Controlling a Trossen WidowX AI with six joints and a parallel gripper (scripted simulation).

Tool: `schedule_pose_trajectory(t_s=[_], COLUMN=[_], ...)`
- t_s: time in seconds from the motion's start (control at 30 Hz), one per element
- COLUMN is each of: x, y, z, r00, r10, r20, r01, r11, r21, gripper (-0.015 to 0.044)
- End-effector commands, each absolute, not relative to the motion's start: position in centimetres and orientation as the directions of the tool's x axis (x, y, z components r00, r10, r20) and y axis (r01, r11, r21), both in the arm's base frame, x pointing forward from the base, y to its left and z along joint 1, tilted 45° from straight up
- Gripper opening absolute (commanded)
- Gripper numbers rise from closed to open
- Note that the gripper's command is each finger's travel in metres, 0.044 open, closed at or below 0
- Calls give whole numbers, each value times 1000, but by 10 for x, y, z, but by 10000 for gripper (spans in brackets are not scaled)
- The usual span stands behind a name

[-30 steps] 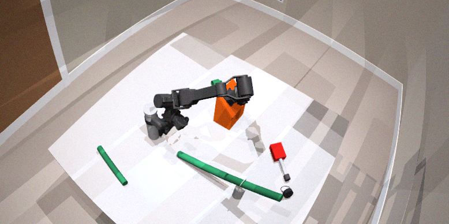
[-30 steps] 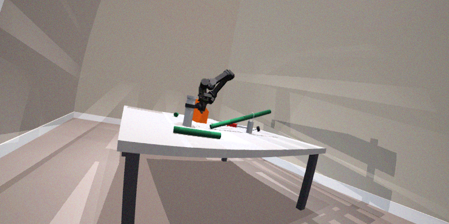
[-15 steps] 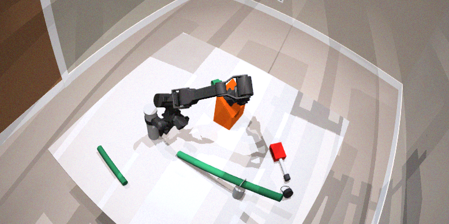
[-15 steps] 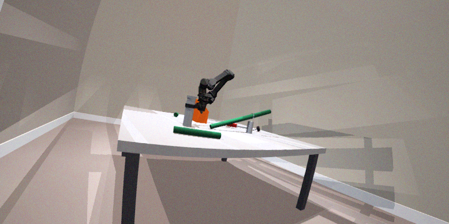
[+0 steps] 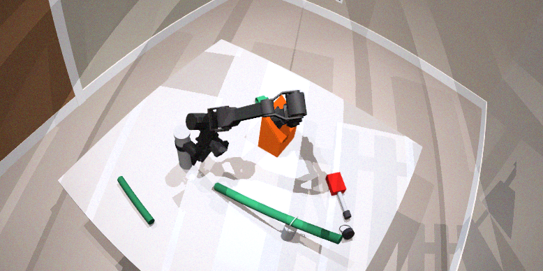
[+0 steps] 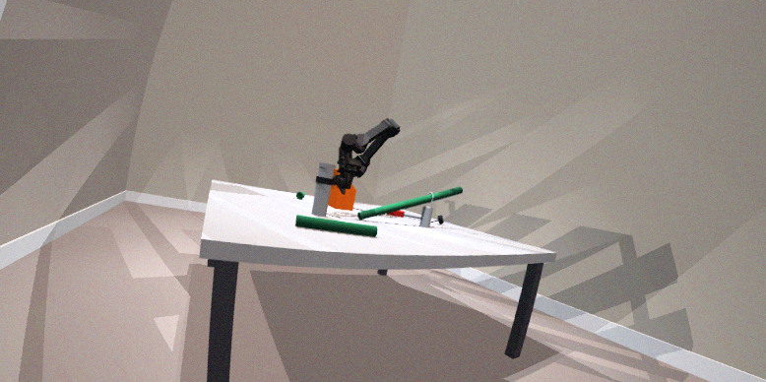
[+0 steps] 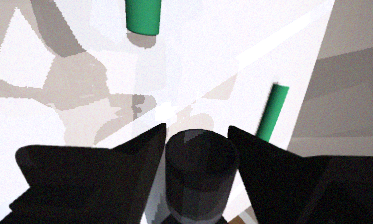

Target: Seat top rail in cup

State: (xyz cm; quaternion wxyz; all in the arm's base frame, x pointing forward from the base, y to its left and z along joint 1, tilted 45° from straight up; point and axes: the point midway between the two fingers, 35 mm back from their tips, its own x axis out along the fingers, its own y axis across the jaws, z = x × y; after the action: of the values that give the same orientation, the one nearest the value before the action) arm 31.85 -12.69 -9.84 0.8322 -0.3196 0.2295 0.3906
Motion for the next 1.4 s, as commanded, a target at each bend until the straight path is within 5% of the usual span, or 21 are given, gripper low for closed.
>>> schedule_pose_trajectory(t_s=[0.0,0.13,0.53,0.8,1.03,1.37], x=[319,320,322,323,312,310], y=[-127,-127,-128,-121,-105,-102], z=[-93,-80,-45,27,95,102], r00=[589,588,594,592,590,590], r10=[503,503,500,528,554,557], r20=[-632,-633,-631,-609,-587,-585], r01=[-797,-797,-791,-518,-46,4], r11=[492,494,507,828,749,723], r21=[-350,-348,-343,214,661,691], gripper=[341,440,440,440,440,440])
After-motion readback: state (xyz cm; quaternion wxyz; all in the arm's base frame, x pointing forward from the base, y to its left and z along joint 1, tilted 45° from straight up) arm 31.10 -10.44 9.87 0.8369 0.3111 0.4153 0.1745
